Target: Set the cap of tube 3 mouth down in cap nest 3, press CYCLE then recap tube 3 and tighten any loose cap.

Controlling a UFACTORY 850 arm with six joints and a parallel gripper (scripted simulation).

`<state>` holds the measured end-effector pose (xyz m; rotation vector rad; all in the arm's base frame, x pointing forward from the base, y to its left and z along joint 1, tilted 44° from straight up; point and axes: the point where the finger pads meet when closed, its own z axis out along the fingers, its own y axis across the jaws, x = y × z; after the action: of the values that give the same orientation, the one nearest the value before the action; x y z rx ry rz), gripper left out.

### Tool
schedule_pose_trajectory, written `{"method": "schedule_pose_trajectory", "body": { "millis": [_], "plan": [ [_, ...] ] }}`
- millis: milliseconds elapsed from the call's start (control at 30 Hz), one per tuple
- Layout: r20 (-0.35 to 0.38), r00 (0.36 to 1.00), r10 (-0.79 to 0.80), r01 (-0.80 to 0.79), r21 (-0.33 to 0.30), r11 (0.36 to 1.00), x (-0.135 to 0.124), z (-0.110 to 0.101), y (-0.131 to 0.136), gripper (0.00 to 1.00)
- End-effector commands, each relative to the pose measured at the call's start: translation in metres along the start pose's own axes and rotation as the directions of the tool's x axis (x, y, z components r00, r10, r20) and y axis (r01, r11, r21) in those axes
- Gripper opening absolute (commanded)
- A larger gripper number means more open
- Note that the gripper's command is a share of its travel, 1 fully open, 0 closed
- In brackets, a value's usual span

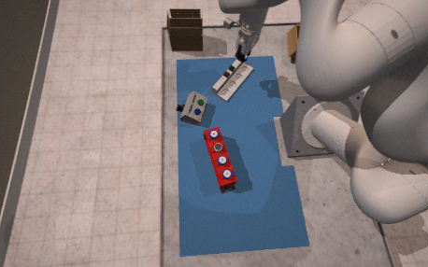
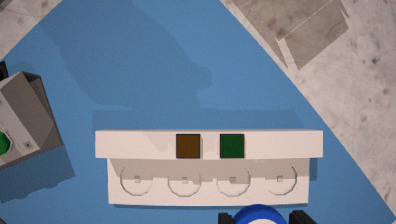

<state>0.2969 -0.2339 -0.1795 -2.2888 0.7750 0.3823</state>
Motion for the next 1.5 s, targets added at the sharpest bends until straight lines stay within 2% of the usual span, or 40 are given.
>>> {"method": "schedule_pose_trajectory", "body": {
  "millis": [0, 67, 467, 533, 1000, 1467],
  "plan": [
    [-0.001, 1.0, 0.0, 0.0, 0.0, 1.0, 0.001, -0.001, 0.001, 0.0],
    [-0.001, 1.0, 0.0, 0.0, 0.0, 1.0, 0.001, -0.001, 0.001, 0.0],
    [-0.001, 1.0, 0.0, 0.0, 0.0, 1.0, 0.001, 0.059, 0.001, 0.0],
    [-0.001, 1.0, 0.0, 0.0, 0.0, 1.0, 0.001, 0.059, 0.001, 0.0],
    [-0.001, 1.0, 0.0, 0.0, 0.0, 1.0, 0.002, 0.127, 0.001, 0.0],
    [-0.001, 1.0, 0.0, 0.0, 0.0, 1.0, 0.002, 0.127, 0.001, 0.0]
  ]
}}
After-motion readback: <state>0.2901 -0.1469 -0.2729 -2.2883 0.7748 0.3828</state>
